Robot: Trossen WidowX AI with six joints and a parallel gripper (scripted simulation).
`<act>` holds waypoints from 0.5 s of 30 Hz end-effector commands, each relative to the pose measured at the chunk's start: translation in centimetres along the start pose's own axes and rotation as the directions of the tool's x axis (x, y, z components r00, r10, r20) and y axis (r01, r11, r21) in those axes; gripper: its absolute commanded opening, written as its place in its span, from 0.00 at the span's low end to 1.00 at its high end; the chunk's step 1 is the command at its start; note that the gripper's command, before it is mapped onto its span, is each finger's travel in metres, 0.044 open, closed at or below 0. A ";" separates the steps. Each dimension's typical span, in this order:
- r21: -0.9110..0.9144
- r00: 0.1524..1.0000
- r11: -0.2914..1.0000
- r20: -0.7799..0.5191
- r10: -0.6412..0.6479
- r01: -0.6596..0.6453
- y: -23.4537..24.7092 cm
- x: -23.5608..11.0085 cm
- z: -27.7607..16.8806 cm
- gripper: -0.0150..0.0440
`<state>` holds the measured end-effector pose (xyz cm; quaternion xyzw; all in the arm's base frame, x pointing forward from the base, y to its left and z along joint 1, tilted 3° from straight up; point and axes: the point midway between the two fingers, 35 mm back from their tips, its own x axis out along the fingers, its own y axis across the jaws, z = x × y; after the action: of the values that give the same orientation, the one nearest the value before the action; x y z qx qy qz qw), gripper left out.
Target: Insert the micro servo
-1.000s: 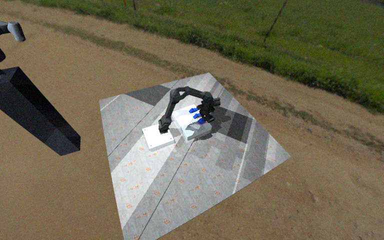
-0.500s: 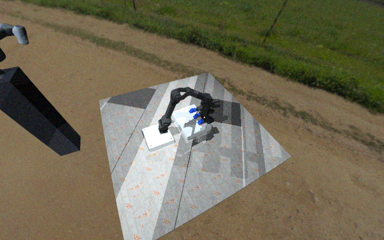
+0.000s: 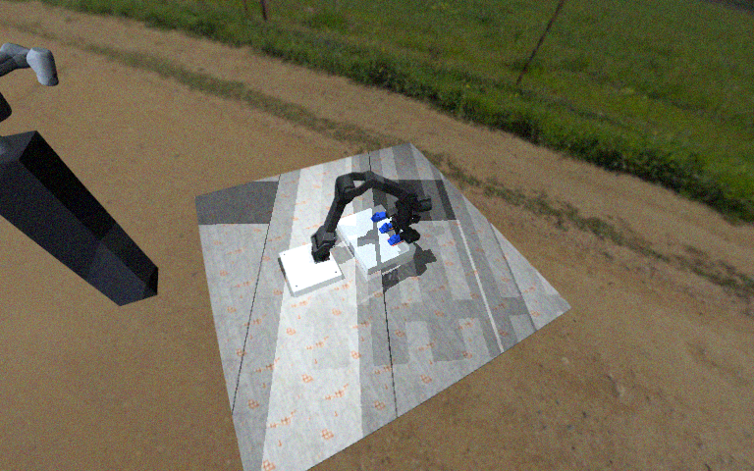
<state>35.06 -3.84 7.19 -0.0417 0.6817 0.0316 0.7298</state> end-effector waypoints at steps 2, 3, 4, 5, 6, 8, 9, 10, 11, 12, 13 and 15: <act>0.000 1.000 1.000 0.007 -0.001 0.001 0.0 -3.0 -0.1 0.57; 0.000 1.000 1.000 0.007 -0.001 0.001 0.0 -3.2 -0.2 0.57; 0.000 1.000 1.000 0.007 -0.001 0.001 0.1 -3.3 -0.3 0.57; 0.000 1.000 1.000 0.007 -0.001 0.001 0.1 -3.3 -0.3 0.57; 0.000 1.000 1.000 0.007 -0.001 0.001 0.0 -3.3 -0.3 0.57; 0.000 1.000 1.000 0.007 -0.001 0.001 0.0 -3.3 -0.1 0.57; 0.000 1.000 1.000 0.013 -0.003 0.003 0.0 -3.2 -0.3 0.62; 0.000 1.000 1.000 0.012 -0.003 0.003 -0.1 -3.5 -0.6 0.66; 0.000 1.000 1.000 0.011 -0.003 0.003 -0.1 -3.9 -1.2 0.71; 0.000 1.000 1.000 0.010 -0.003 0.003 -0.2 -4.5 -1.8 0.75; 0.000 1.000 1.000 0.009 -0.003 0.003 -0.2 -5.1 -2.7 0.79; 0.000 1.000 1.000 0.006 -0.003 0.003 -0.3 -6.6 -5.0 0.88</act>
<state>32.37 -4.18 11.52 -0.0420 0.6825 0.0312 0.7290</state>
